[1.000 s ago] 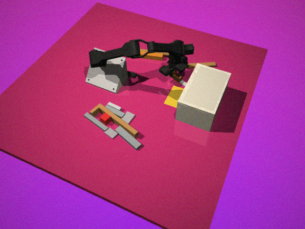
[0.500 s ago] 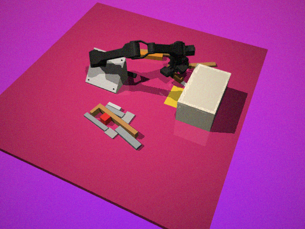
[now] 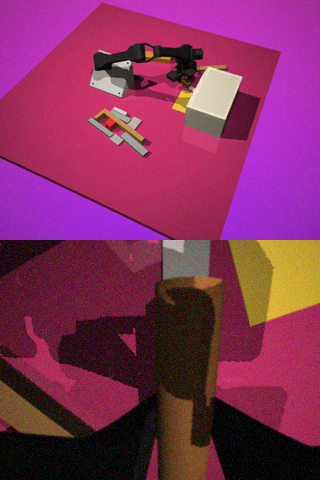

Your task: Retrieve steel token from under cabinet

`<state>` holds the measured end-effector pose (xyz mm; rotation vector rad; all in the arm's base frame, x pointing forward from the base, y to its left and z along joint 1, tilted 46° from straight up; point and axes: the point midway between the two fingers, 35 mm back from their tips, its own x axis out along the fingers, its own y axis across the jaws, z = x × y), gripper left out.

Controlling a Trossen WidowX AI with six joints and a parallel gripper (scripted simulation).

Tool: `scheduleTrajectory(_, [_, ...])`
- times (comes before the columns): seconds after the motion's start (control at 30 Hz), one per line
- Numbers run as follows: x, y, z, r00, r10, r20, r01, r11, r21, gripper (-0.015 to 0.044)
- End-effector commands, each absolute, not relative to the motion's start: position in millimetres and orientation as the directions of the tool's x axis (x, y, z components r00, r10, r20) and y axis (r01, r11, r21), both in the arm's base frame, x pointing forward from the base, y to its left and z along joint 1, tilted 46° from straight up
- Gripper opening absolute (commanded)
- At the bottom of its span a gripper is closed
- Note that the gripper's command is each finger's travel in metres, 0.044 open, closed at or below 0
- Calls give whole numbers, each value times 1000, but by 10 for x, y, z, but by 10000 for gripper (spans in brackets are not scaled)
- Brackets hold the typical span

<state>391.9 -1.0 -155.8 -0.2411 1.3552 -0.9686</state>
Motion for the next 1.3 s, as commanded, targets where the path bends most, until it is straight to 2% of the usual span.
scheduleTrajectory(0.0, [3898,-72,-1510,-92,-703,-705,448,603,-660,0])
scheduleTrajectory(1.27, [3753,-271,-1299,-93,-704,-704,447,602,-661,0])
